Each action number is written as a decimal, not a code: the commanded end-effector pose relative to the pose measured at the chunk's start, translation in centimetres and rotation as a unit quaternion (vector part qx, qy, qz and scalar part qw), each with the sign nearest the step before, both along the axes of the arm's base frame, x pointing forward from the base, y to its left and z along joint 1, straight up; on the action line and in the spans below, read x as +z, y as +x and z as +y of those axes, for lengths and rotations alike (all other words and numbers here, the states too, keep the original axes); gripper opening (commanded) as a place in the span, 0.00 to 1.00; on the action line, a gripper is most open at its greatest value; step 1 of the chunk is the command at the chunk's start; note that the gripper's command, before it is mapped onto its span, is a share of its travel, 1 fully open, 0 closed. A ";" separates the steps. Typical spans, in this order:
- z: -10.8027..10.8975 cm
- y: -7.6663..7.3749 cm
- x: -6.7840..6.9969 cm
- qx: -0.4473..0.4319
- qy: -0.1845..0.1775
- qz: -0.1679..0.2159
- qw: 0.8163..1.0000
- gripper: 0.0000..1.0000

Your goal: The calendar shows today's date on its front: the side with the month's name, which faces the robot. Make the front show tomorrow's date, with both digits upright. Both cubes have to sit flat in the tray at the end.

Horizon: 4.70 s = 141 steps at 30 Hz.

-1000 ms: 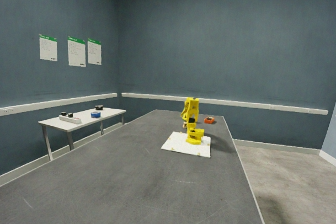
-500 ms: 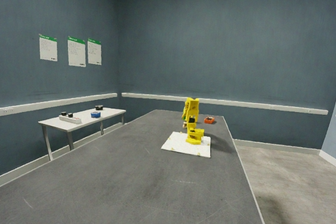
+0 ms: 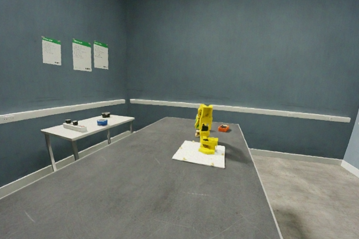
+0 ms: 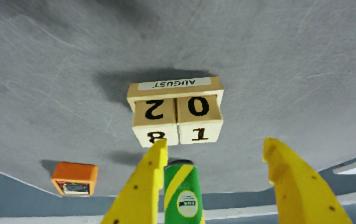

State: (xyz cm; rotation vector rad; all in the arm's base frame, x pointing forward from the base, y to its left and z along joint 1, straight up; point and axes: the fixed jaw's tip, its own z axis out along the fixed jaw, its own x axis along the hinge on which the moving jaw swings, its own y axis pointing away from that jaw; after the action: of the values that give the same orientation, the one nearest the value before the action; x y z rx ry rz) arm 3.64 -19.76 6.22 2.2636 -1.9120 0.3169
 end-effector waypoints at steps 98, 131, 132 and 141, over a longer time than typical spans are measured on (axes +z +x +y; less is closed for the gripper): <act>-0.2 -0.2 8.1 -0.004 -0.224 -0.048 0.973 0.35; -0.9 -0.9 8.9 -0.448 -0.094 -0.206 0.865 0.35; -1.0 -0.9 8.9 -0.466 -0.089 -0.211 0.855 0.35; -1.2 -1.0 9.0 -0.578 -0.056 -0.237 0.779 0.35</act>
State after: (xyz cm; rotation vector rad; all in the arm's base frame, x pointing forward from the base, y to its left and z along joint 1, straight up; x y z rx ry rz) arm 2.78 -20.94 15.10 0.6946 -2.9043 0.8085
